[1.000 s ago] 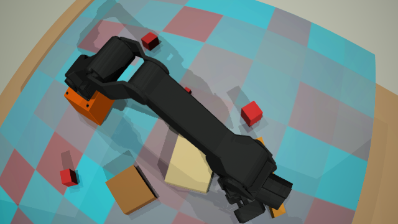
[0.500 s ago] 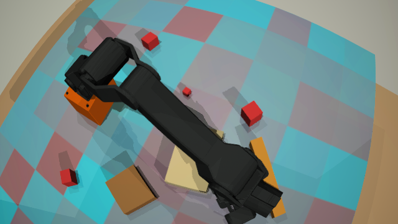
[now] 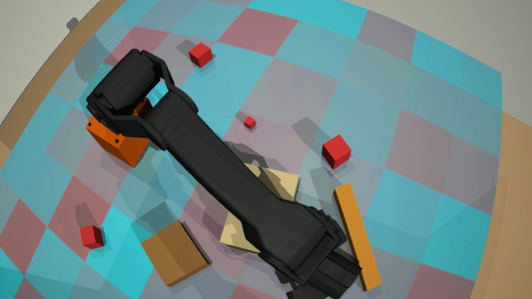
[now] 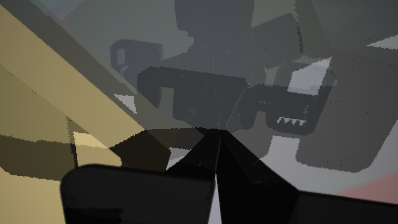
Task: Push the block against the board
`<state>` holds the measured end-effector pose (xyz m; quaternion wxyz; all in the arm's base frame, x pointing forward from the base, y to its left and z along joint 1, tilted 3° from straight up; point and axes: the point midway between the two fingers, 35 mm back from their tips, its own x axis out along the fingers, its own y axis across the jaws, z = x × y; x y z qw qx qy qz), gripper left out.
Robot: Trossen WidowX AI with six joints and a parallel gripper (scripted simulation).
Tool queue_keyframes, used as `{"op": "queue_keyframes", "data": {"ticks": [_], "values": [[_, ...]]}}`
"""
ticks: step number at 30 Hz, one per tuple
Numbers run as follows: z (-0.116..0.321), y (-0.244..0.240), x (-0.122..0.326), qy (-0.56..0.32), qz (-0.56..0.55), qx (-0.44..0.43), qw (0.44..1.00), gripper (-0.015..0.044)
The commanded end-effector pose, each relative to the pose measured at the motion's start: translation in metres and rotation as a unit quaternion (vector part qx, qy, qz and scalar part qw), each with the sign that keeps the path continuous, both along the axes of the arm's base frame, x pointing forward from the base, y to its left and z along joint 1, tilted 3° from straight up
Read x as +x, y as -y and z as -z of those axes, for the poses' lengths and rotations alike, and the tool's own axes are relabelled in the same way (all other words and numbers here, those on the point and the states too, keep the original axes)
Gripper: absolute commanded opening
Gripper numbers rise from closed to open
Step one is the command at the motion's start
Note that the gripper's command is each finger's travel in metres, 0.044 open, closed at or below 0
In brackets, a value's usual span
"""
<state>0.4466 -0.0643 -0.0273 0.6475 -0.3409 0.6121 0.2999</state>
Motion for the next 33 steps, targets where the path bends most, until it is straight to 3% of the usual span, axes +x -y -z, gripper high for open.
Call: {"op": "queue_keyframes", "data": {"ticks": [1,5,12,30,33], "values": [[-0.013,-0.001,0.001,0.002,-0.001,0.0,1.0,0.0],[-0.059,-0.002,-0.004,0.007,-0.004,0.0,1.0,0.0],[-0.059,-0.003,-0.002,0.013,0.01,0.0,1.0,0.0],[-0.057,-0.03,-0.012,0.015,0.312,0.026,0.95,0.0],[-0.057,-0.03,-0.012,0.015,0.312,0.026,0.95,0.0]]}}
